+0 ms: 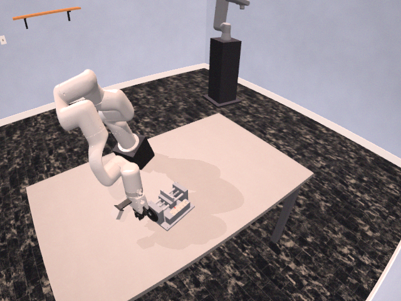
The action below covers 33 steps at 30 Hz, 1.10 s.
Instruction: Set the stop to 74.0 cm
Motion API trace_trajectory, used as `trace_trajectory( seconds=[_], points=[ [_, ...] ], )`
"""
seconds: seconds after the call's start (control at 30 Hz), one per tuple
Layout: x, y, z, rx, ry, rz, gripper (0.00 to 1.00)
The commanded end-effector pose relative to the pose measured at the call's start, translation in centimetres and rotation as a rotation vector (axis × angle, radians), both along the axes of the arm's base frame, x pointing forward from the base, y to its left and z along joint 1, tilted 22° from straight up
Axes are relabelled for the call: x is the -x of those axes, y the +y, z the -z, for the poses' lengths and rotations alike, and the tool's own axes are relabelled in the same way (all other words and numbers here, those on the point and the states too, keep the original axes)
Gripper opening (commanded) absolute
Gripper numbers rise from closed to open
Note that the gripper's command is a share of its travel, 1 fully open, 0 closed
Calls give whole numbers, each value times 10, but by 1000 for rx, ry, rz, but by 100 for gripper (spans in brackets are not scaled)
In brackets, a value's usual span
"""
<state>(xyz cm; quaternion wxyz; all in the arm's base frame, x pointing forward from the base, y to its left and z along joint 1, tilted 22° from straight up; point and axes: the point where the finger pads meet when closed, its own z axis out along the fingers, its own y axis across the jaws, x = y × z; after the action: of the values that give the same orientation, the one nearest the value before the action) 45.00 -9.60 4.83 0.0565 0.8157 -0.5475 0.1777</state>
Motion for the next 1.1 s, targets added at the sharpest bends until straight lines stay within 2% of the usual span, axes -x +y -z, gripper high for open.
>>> trace_trajectory(
  seconds=[0.0,0.47,0.67,1.07],
  points=[
    [0,2,-5,1,-1,-1,6],
    [-4,10,-21,1,-1,-1,6],
    [-17,19,-31,1,-1,-1,6],
    [-40,27,-29,0,-1,-1,6]
  ],
)
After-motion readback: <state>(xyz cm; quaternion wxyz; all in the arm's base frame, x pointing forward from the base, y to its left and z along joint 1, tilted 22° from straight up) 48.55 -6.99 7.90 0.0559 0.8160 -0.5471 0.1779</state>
